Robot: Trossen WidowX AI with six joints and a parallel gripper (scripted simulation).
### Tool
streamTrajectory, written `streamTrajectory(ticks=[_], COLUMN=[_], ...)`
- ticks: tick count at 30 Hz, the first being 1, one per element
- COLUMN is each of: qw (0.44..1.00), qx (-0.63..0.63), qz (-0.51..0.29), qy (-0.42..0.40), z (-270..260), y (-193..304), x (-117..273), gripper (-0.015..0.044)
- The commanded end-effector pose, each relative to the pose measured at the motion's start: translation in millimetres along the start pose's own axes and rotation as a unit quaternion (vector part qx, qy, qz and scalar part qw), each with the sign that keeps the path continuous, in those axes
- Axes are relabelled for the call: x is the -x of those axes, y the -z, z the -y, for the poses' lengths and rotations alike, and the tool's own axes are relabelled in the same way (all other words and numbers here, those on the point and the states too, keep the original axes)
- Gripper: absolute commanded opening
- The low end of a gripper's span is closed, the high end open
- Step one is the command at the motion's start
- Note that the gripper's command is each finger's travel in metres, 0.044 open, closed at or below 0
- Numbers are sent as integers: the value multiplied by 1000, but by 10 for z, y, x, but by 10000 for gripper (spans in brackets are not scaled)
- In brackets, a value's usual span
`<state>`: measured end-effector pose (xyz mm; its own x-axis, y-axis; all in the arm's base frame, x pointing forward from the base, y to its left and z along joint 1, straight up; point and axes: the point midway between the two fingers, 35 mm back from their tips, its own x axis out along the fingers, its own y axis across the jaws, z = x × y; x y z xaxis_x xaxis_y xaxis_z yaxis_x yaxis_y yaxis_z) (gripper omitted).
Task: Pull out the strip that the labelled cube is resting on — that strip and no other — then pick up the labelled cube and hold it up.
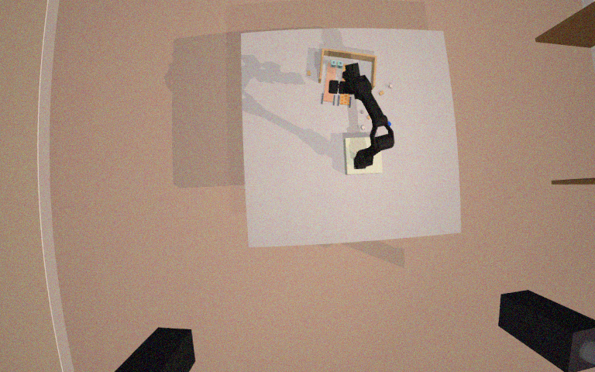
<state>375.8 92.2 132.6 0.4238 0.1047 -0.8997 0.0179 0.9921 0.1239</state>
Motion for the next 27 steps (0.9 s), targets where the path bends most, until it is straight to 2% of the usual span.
streamTrajectory(ticks=[1, 8, 27], qw=[994, 976, 976], qx=[-30, -58, -59], qz=[-98, -197, -200], qy=[25, 70, 71], z=[-247, -492, -485], y=[16, 121, 160], x=[-333, -719, -915], gripper=[0, 0, 0])
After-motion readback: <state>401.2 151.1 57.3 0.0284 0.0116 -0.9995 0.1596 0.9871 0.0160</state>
